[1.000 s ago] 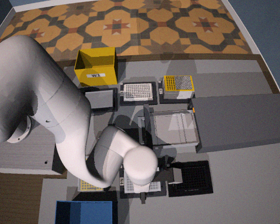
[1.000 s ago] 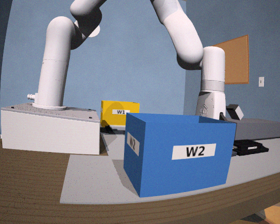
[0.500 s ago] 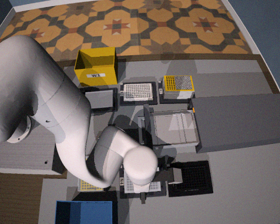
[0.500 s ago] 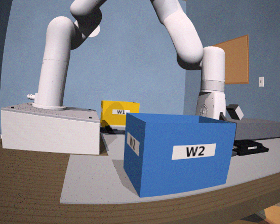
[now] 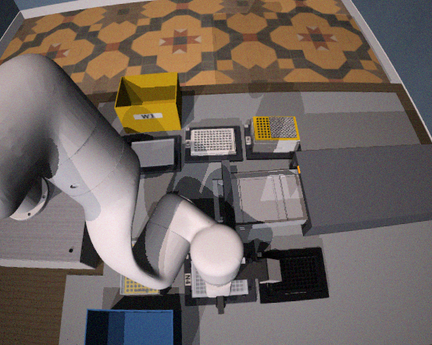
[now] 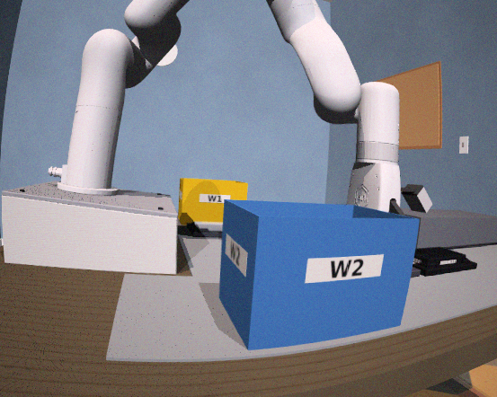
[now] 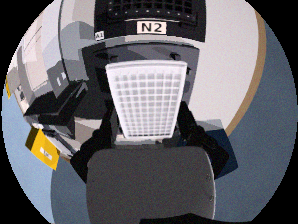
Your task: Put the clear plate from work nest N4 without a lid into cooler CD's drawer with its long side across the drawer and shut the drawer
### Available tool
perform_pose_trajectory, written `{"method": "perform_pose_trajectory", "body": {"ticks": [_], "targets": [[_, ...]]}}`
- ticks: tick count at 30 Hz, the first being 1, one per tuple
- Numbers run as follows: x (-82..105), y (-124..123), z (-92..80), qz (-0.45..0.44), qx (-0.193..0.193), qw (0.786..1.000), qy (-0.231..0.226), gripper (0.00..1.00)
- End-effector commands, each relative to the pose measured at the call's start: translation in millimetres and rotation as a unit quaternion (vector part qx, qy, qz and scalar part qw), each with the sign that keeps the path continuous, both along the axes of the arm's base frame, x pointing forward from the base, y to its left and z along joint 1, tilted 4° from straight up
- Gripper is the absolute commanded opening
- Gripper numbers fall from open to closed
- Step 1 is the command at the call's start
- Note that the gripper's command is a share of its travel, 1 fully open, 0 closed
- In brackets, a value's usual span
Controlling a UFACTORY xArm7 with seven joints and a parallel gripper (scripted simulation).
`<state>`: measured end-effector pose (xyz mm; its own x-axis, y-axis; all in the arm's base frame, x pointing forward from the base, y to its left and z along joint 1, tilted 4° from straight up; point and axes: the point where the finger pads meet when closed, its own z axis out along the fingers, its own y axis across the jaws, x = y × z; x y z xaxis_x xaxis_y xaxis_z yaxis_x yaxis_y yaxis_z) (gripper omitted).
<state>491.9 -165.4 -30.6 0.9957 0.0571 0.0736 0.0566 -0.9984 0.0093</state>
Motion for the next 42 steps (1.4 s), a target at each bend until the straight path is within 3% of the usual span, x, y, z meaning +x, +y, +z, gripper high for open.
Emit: {"method": "perform_pose_trajectory", "body": {"ticks": [1,42], "targets": [[1.6,-1,4.0,0.0,-0.001,1.0,-0.002,0.0],[0.0,-1,24.7,0.0,-0.001,1.0,-0.002,0.0]]}}
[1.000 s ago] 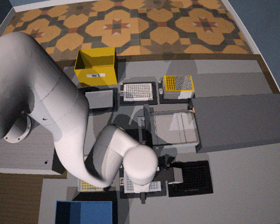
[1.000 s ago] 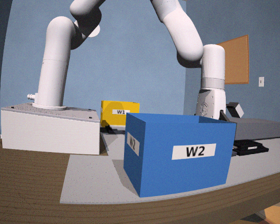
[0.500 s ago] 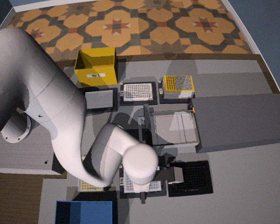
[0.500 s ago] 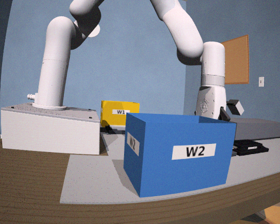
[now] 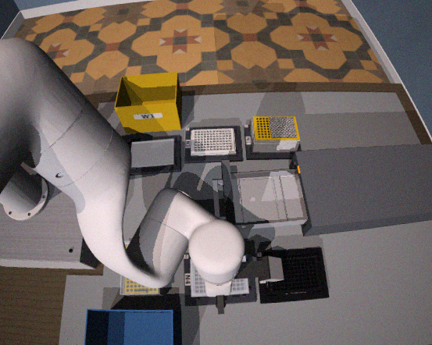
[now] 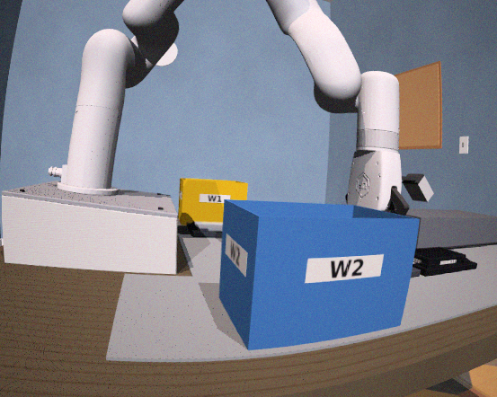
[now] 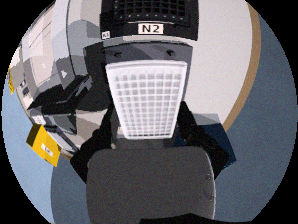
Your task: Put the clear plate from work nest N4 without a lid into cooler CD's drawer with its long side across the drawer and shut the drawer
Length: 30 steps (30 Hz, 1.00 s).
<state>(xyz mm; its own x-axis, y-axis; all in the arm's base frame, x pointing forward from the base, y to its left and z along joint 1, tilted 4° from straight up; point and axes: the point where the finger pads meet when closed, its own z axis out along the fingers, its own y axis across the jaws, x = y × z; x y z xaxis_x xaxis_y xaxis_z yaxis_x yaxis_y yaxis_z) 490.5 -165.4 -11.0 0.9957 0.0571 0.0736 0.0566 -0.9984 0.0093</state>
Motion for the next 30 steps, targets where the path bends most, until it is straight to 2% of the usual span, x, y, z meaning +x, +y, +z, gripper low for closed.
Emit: {"method": "perform_pose_trajectory", "body": {"ticks": [1,30], "targets": [[1.3,-1,6.8,0.0,-0.001,1.0,-0.002,0.0],[-1.8,0,48.4,0.0,-0.001,1.0,-0.002,0.0]]}}
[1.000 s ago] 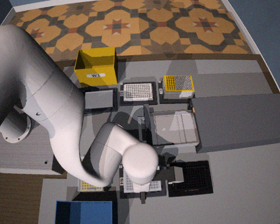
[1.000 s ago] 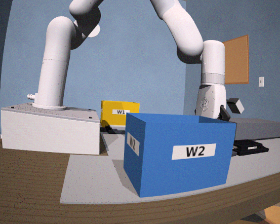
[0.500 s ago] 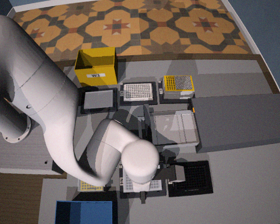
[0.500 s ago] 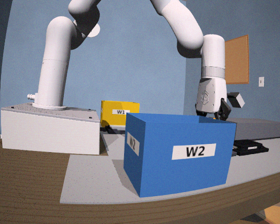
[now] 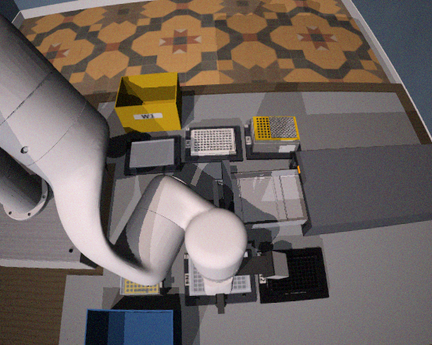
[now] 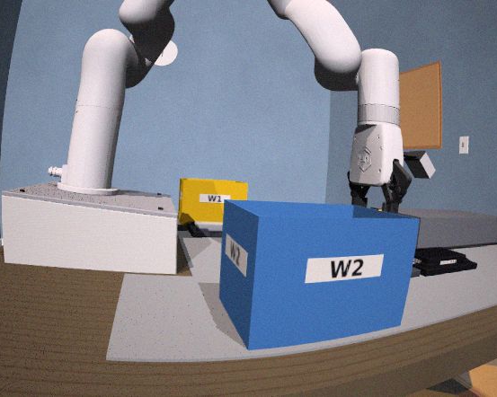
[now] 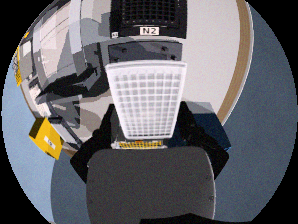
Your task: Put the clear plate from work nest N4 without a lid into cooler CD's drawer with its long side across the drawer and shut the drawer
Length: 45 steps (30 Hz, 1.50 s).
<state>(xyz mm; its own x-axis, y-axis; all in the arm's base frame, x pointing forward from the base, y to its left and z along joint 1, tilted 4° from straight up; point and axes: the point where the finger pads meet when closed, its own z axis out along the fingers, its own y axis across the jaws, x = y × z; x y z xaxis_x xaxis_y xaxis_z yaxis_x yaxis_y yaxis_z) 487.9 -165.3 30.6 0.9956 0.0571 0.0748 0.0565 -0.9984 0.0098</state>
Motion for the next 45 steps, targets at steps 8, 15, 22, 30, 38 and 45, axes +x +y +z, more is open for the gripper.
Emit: {"method": "perform_pose_trajectory", "body": {"ticks": [8,15,22,30,38,45], "targets": [[-0.2,0,20.1,0.0,-0.001,1.0,-0.002,0.0],[-0.8,0,28.4,0.0,-0.001,1.0,-0.002,0.0],[-1.7,0,40.1,0.0,-0.001,1.0,-0.002,0.0],[-2.8,0,53.4,0.0,-0.001,1.0,-0.002,0.0],[-3.5,0,63.4,0.0,-0.001,1.0,-0.002,0.0],[-3.9,0,68.0,0.0,-0.001,1.0,-0.002,0.0]]}}
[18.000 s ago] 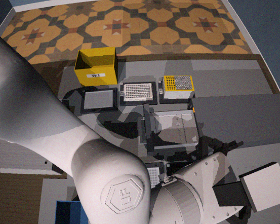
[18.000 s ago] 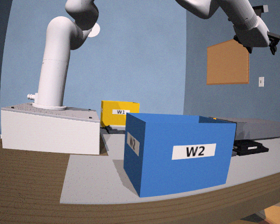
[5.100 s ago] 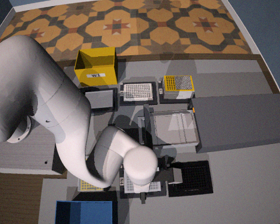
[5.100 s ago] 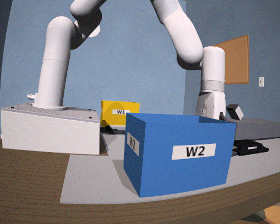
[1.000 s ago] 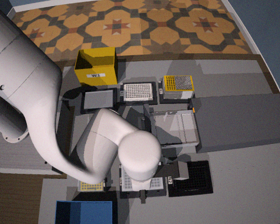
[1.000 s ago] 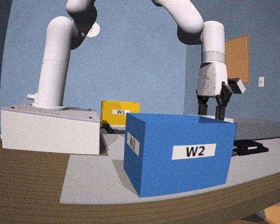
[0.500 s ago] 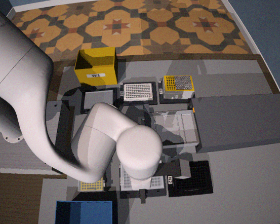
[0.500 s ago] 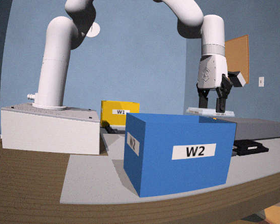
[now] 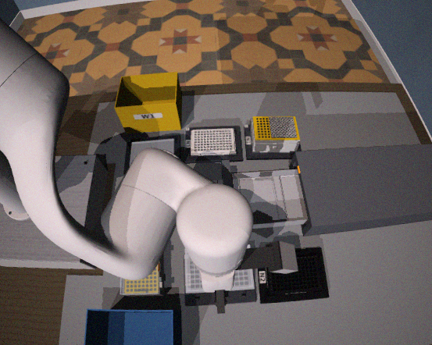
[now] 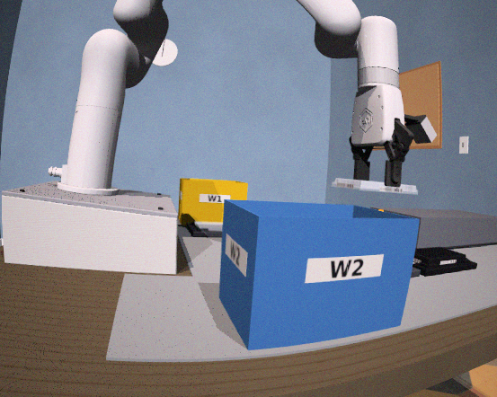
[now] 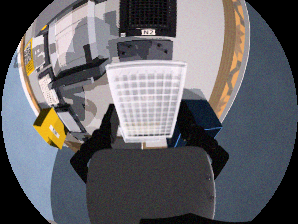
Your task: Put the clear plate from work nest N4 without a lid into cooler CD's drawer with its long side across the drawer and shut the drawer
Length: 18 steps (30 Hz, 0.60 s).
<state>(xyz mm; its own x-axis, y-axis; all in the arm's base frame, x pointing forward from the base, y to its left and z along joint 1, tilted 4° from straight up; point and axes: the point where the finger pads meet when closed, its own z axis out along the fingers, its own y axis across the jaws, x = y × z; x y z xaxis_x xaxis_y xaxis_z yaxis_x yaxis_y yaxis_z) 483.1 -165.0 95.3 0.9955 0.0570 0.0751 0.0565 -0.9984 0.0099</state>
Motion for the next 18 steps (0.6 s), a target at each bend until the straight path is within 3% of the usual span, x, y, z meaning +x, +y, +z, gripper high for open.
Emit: {"method": "perform_pose_trajectory", "body": {"ticks": [1,8,18], "targets": [[0.9,0,3.3,0.0,-0.001,1.0,-0.002,0.0],[0.9,0,3.3,0.0,-0.001,1.0,-0.002,0.0],[13.5,23,4.2,0.165,-0.013,0.986,-0.001,0.0]]}}
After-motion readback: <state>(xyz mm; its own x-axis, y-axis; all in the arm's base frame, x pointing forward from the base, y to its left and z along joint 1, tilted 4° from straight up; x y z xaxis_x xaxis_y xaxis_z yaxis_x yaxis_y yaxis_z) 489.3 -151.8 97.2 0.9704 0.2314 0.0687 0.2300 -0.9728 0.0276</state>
